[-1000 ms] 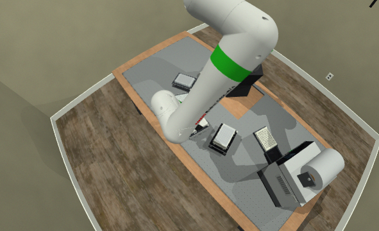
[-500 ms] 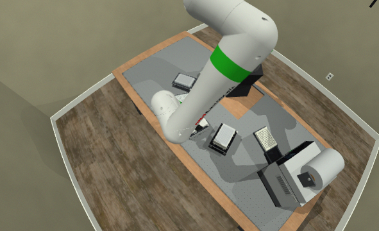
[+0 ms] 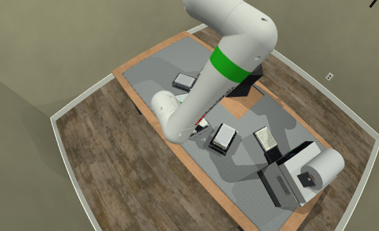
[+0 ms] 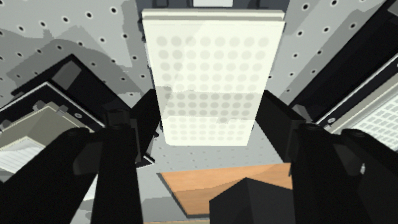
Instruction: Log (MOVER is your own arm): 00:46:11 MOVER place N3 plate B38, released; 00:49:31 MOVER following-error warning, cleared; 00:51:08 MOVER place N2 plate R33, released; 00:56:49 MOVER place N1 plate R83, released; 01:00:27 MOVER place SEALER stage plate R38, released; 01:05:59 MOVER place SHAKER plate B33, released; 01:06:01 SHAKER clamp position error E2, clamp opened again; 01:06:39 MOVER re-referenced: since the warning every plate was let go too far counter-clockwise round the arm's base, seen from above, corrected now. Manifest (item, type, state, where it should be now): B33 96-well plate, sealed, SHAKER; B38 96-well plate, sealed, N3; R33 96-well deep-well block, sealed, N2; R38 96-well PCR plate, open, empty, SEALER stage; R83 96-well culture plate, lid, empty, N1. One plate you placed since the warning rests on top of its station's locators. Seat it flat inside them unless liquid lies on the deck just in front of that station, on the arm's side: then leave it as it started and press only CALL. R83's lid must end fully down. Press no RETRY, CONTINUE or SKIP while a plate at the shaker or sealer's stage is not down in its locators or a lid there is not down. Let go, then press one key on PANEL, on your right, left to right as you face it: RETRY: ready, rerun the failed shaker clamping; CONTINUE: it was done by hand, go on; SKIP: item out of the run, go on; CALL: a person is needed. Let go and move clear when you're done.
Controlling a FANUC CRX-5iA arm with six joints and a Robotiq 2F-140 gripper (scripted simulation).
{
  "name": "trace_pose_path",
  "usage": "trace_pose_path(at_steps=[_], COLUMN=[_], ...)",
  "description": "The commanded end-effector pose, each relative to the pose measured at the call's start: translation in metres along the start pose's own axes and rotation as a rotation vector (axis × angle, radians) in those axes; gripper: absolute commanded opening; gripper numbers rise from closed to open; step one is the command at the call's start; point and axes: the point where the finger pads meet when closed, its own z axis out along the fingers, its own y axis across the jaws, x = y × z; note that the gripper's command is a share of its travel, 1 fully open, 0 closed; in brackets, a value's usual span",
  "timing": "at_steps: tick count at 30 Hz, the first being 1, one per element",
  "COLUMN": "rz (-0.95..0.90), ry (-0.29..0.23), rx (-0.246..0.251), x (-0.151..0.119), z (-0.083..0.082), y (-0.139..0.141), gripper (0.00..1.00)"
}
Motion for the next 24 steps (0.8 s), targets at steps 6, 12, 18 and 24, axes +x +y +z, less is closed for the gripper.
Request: trace_pose_path(at_steps=[6,12,18,24], rz=[0.0,0.0,0.0,0.0], ry=[0.001,0.001,0.001,0.001], rx=[0.0,0.0,0.0,0.0], x=[0.0008,0.0011,0.0015,0.0017], z=[0.0001,0.0009,0.0016,0.0021], y=[0.0001,0.0001,0.0001,0.0001], gripper=[0.1,0.1,0.1,0.1])
